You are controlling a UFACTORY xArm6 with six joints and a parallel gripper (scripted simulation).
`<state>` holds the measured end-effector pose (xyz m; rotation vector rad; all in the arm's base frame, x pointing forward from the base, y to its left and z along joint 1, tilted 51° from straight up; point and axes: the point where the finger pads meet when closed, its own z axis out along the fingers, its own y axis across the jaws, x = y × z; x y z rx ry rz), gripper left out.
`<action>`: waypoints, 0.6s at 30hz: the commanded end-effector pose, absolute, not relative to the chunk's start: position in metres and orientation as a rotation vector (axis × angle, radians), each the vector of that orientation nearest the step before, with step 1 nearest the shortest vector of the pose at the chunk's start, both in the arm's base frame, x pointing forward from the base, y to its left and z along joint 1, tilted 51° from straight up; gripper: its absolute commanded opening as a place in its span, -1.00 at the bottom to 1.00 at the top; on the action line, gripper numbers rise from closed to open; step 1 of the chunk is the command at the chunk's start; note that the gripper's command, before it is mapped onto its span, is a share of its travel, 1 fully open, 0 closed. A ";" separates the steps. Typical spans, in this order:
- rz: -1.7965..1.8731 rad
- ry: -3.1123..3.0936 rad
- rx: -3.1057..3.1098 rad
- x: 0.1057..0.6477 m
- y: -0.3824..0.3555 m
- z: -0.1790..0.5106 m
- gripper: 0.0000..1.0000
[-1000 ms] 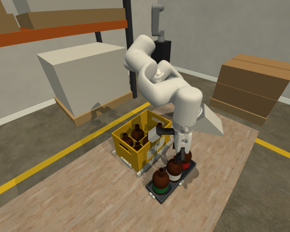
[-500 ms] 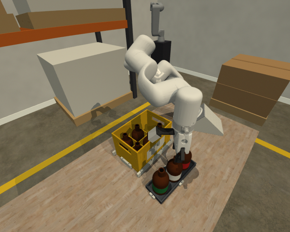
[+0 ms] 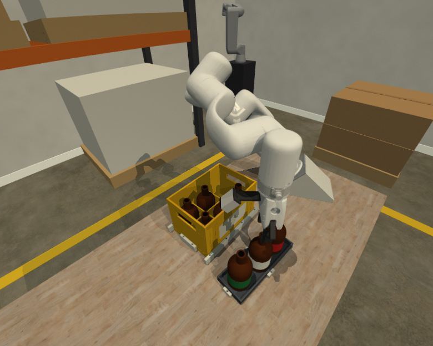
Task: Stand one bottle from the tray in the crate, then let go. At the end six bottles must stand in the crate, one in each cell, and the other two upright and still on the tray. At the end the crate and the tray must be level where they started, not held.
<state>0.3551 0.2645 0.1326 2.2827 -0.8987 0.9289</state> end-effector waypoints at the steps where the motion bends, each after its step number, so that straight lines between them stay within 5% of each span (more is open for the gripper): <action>1: 0.931 -0.899 2.286 0.355 0.266 0.133 0.30; 18: 0.931 -0.899 2.286 0.359 0.259 0.127 0.30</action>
